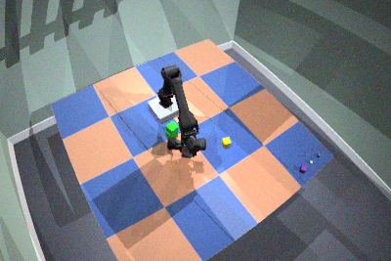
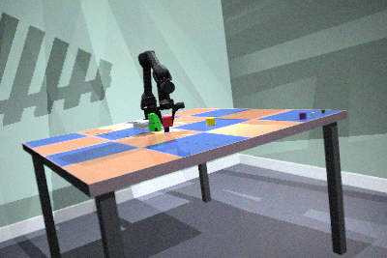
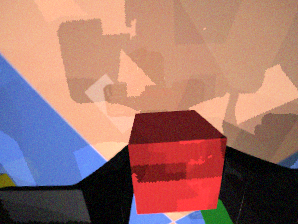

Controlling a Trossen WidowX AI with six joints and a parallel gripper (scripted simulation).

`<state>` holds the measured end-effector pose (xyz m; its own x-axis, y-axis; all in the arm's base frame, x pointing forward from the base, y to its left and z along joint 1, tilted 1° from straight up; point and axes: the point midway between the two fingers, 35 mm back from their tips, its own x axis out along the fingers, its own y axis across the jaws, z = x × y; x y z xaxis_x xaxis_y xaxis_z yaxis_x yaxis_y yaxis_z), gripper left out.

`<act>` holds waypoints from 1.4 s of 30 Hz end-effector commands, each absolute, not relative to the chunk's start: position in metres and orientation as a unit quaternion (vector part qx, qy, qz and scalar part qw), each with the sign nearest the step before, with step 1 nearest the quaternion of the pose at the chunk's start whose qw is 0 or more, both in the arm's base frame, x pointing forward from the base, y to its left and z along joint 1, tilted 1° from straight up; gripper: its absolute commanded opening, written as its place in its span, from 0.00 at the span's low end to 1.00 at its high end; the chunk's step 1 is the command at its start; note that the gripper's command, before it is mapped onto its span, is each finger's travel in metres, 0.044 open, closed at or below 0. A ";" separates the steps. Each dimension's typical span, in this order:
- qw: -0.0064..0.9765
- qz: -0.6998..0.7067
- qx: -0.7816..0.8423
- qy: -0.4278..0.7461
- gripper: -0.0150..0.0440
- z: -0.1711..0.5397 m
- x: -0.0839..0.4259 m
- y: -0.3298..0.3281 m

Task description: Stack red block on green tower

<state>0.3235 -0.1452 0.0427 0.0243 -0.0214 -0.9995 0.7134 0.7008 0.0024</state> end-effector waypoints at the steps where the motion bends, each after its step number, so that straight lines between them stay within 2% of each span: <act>1: 0.666 -0.277 0.268 0.639 0.25 0.064 0.324 -0.145; 13: 0.666 -0.277 0.268 0.639 0.25 0.124 0.323 -0.144; 22: 0.666 -0.277 0.268 0.639 0.25 0.127 0.320 -0.143; 42: 0.662 -0.279 0.268 0.642 0.25 0.132 0.234 -0.124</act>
<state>0.2466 -0.1264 0.1340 0.0262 -0.0245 -0.9994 0.7158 0.6983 0.0016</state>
